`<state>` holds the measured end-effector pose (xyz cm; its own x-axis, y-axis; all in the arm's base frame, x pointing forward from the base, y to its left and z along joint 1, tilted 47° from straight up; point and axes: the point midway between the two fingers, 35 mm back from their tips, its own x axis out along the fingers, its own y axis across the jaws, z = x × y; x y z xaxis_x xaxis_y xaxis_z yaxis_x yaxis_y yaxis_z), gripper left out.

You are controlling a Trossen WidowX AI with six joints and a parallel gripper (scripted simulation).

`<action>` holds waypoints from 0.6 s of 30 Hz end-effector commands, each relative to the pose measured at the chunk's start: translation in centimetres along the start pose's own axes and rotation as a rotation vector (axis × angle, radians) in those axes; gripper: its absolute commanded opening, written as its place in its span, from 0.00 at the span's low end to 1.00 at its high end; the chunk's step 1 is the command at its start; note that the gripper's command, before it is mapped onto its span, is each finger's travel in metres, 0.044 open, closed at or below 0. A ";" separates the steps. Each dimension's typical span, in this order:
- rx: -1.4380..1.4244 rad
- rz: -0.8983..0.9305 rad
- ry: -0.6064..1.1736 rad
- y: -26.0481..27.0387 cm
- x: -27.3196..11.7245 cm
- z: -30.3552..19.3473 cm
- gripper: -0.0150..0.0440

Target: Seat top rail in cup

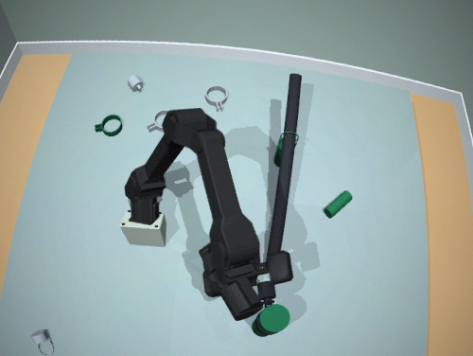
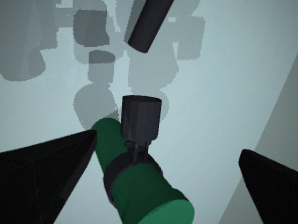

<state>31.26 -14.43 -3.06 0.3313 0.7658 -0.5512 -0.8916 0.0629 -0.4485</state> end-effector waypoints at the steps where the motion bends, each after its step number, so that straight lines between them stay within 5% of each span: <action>1: -0.008 0.002 -0.002 0.9 1.5 -0.1 1.00; 18: -0.008 0.002 -0.001 2.5 5.5 -0.1 1.00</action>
<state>30.80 -10.70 -6.91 0.3299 0.7643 -0.5541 -0.8880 0.0521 -0.4569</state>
